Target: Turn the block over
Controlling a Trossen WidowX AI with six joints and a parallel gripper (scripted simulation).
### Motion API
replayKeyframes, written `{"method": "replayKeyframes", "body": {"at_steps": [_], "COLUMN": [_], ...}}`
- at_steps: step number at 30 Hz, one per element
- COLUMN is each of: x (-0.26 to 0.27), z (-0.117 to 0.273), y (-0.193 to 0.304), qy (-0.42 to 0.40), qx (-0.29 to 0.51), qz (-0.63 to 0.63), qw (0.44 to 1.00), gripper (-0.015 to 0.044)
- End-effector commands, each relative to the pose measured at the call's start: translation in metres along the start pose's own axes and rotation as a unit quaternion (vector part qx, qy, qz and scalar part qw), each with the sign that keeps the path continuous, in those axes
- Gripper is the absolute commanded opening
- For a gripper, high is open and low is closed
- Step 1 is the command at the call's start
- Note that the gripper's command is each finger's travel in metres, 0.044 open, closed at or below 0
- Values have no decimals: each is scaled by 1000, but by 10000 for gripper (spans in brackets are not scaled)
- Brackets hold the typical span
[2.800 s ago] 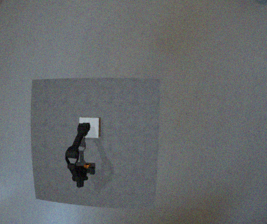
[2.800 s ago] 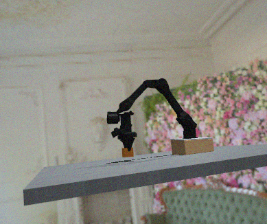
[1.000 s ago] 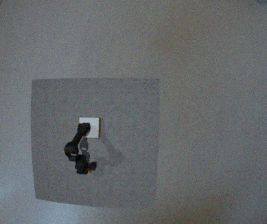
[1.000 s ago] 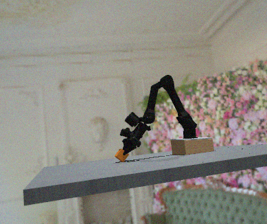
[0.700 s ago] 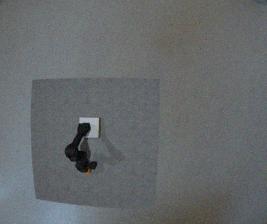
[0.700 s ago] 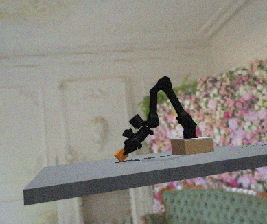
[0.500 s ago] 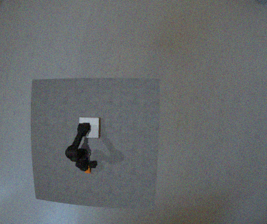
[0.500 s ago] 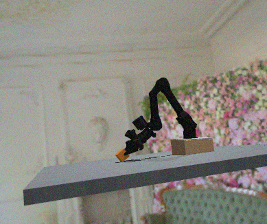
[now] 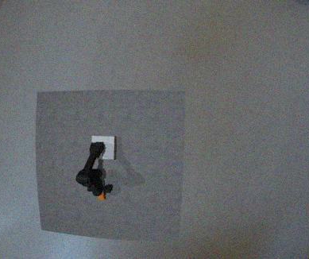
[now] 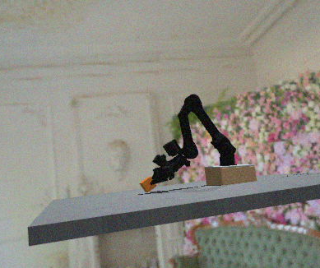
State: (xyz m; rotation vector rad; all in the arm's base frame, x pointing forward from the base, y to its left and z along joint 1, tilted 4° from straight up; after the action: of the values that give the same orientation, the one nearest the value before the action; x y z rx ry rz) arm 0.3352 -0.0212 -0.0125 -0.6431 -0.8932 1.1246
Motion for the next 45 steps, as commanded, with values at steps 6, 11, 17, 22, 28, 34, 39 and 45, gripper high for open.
{"method": "replayKeyframes", "body": {"at_steps": [6,11,17,22,28,34,39,45], "x": [0,0,0,0,0,0,0,0], "z": [0,0,0,0,0,0,0,0], "y": [-1,-1,-1,-1,-1,-1,-1,-1], "qy": [0,0,0,0,0,0,0,0], "qx": [-5,-5,-5,-5,-5,-5,-5,-5], "qz": [-3,-3,-3,-3,-3,-3,-3,-3], "qw": [1000,1000,1000,1000,1000,1000,1000,1000], "gripper": [0,79,236,368,440,440,440,440]}}
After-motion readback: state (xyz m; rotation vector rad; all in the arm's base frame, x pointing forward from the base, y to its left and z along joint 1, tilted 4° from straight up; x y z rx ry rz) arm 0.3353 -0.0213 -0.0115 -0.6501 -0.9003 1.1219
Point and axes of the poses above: the point midway between the two fingers, 35 mm back from their tips, its own z axis back along the fingers, its own x axis across the jaws, y = z × x, the point moved 5 cm from there along z, back along the fingers, and after that the axes turned 15 degrees about -z, right-handed, at the moved point
